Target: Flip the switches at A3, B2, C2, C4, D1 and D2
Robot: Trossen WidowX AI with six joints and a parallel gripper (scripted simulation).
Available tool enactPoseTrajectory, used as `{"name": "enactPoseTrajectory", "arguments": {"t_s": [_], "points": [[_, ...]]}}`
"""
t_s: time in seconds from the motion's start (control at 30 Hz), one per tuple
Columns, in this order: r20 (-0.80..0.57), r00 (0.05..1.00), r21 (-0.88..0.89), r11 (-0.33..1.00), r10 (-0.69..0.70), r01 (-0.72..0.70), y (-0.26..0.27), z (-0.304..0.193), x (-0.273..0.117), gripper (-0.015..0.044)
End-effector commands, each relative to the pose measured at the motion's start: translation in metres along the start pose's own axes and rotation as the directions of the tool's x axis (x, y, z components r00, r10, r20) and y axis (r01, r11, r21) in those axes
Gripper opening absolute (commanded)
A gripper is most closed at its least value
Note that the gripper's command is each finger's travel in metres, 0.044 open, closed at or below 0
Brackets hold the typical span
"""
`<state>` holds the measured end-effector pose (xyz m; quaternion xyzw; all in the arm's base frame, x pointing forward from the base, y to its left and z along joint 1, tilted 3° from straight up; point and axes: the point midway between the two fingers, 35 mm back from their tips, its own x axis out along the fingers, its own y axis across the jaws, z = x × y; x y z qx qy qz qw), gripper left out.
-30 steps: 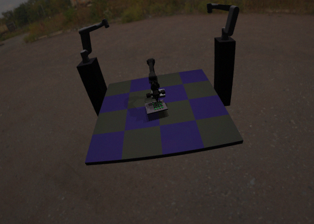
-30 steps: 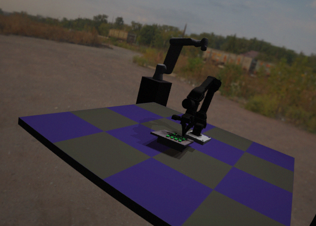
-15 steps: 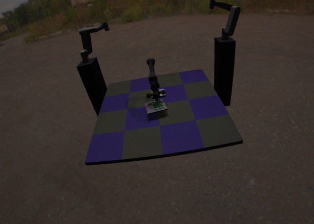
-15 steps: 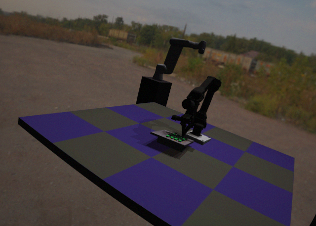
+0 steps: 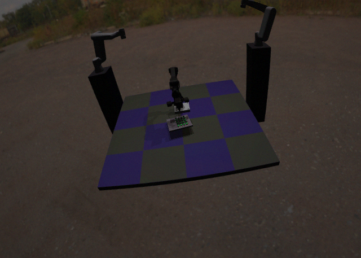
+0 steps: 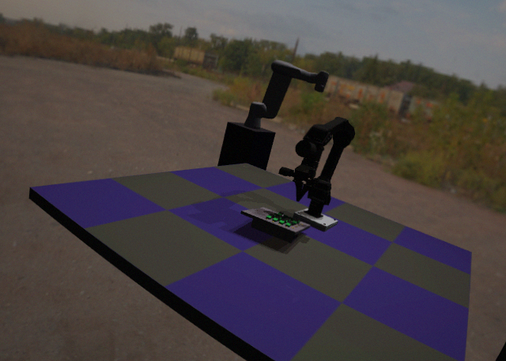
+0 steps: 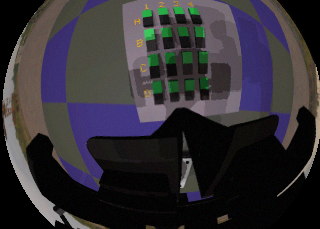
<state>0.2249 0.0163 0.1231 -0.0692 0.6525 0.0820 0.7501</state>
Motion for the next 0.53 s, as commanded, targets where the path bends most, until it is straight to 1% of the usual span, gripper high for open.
{"name": "enactPoseTrajectory", "arguments": {"t_s": [0.0,0.1,0.5], "points": [[0.01,1.0,-0.005,1.0,-0.003,0.003,-0.006,0.034,-0.008,0.0],[0.009,1.0,-0.002,1.0,0.0,0.0,-0.01,0.06,-0.009,0.0],[0.009,1.0,-0.002,1.0,0.0,0.0,-0.01,0.062,-0.009,0.0]]}}
